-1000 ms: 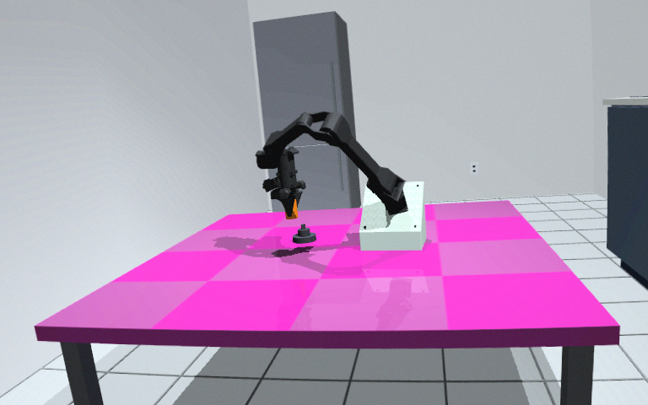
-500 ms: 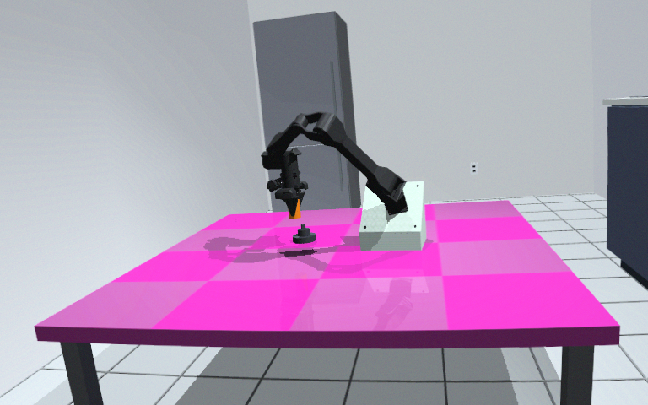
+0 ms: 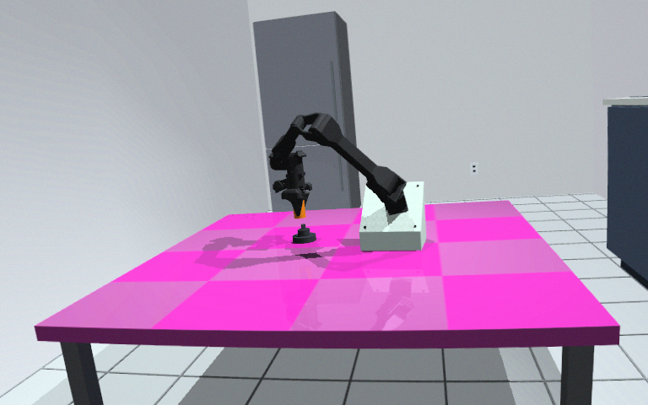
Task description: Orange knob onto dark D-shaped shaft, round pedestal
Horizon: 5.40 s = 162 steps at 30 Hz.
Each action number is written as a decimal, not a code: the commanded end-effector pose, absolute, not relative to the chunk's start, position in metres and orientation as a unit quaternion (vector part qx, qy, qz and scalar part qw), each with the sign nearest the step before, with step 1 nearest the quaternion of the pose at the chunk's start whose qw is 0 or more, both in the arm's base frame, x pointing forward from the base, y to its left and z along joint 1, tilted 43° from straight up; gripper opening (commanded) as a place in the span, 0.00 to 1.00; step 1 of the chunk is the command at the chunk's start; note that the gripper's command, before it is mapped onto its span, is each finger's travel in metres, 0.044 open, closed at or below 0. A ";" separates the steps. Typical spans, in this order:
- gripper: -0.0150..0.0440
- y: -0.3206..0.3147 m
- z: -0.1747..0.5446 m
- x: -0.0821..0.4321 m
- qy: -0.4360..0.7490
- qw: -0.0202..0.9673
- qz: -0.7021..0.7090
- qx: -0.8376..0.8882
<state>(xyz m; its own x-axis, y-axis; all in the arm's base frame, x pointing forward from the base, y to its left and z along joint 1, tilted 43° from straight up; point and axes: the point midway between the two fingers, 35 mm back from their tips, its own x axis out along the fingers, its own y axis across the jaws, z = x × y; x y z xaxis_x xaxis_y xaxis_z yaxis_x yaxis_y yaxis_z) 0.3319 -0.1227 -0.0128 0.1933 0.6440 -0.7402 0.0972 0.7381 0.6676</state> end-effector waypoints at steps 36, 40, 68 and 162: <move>0.25 -0.118 -0.050 0.334 0.602 0.713 0.198 0.300; 0.25 -0.119 -0.049 0.333 0.602 0.713 0.198 0.300; 0.25 -0.121 -0.049 0.334 0.578 0.741 0.260 0.224; 0.25 -0.121 -0.050 0.334 0.511 0.771 0.374 0.065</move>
